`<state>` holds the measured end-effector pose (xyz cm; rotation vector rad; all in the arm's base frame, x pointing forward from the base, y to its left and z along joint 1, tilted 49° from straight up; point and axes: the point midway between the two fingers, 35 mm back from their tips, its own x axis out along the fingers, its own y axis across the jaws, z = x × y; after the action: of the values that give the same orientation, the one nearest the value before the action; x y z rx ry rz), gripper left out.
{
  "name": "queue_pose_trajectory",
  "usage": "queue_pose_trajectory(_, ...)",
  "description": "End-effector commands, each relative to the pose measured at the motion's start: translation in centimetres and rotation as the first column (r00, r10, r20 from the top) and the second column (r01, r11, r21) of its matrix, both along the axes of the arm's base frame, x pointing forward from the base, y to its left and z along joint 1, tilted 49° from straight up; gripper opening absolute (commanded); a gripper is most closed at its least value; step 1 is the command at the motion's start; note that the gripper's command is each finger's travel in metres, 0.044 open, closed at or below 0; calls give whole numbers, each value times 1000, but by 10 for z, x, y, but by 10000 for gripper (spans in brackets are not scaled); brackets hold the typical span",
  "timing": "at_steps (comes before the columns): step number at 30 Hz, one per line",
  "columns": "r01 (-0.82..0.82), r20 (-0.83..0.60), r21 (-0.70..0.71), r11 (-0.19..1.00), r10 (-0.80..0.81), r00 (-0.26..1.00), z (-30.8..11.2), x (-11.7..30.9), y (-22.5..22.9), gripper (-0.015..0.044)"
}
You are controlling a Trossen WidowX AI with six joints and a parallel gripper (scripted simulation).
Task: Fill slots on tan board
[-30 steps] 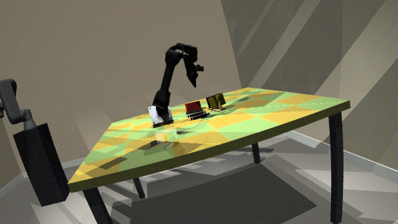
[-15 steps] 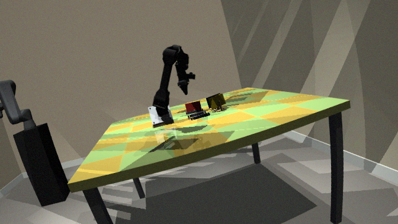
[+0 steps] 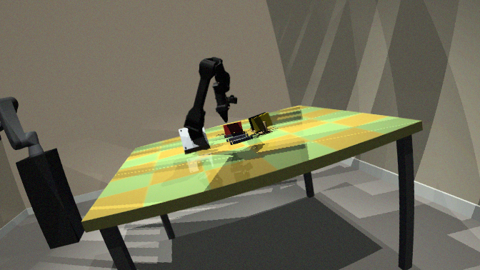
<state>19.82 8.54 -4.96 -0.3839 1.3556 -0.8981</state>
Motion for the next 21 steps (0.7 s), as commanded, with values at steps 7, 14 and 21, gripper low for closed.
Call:
queue_pose_trajectory(7, -4, -2, -5, 1000, 4, 1000, -9, -1, -12, 186)
queue_pose_trajectory(14, -4, -1, -6, 1000, 4, 1000, -16, -1, -19, 186)
queue_pose_trajectory(21, -4, -1, -6, 1000, 4, 1000, -23, -1, -28, 186)
